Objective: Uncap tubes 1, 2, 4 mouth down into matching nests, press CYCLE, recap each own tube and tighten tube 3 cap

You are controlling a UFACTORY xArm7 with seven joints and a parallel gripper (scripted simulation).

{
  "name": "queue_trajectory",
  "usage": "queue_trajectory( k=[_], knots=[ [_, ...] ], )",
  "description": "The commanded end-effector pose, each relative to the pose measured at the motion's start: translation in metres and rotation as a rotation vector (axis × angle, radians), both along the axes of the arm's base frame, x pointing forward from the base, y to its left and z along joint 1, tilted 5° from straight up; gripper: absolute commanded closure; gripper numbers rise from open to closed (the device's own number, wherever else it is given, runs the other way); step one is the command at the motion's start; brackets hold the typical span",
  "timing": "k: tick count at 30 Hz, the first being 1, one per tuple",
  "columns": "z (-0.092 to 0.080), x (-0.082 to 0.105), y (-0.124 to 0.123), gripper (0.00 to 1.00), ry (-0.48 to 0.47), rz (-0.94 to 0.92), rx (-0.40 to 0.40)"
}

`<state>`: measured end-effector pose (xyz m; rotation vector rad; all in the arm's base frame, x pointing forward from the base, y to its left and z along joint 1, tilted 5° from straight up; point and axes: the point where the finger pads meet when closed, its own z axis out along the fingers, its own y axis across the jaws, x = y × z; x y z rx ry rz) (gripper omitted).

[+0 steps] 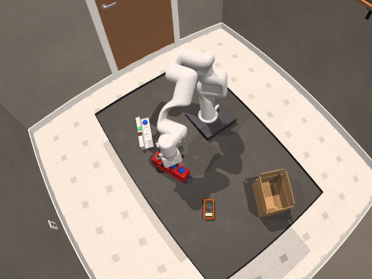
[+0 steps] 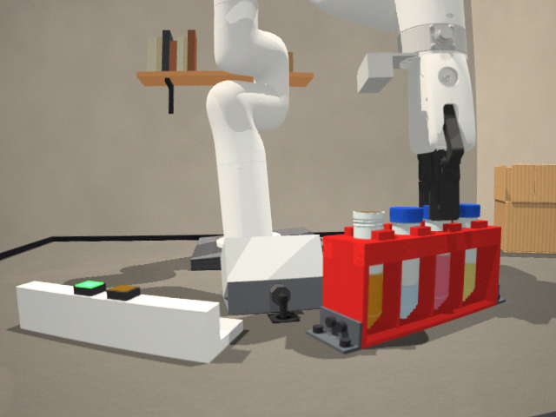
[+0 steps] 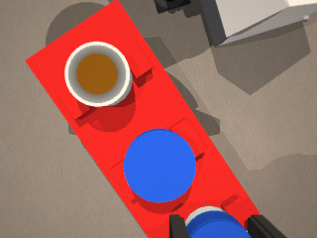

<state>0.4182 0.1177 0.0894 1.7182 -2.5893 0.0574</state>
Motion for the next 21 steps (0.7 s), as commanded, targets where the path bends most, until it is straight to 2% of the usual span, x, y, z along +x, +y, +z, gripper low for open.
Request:
queue_trajectory(
  k=[1, 7, 8, 18, 19, 21],
  knots=[
    [0.0014, 0.0015, 0.0013, 1.0, -0.027, -0.181, -0.034],
    [0.0014, 0.0015, 0.0013, 1.0, -0.027, -0.181, -0.034],
    [0.0014, 0.0015, 0.0013, 0.54, -0.027, -0.181, -0.034],
    [0.0014, 0.0015, 0.0013, 0.54, -0.027, -0.181, -0.034],
    [0.0019, 0.0015, 0.0013, 0.54, -0.022, -0.098, -0.034],
    [0.0019, 0.0015, 0.0013, 0.54, -0.022, -0.098, -0.034]
  ],
)
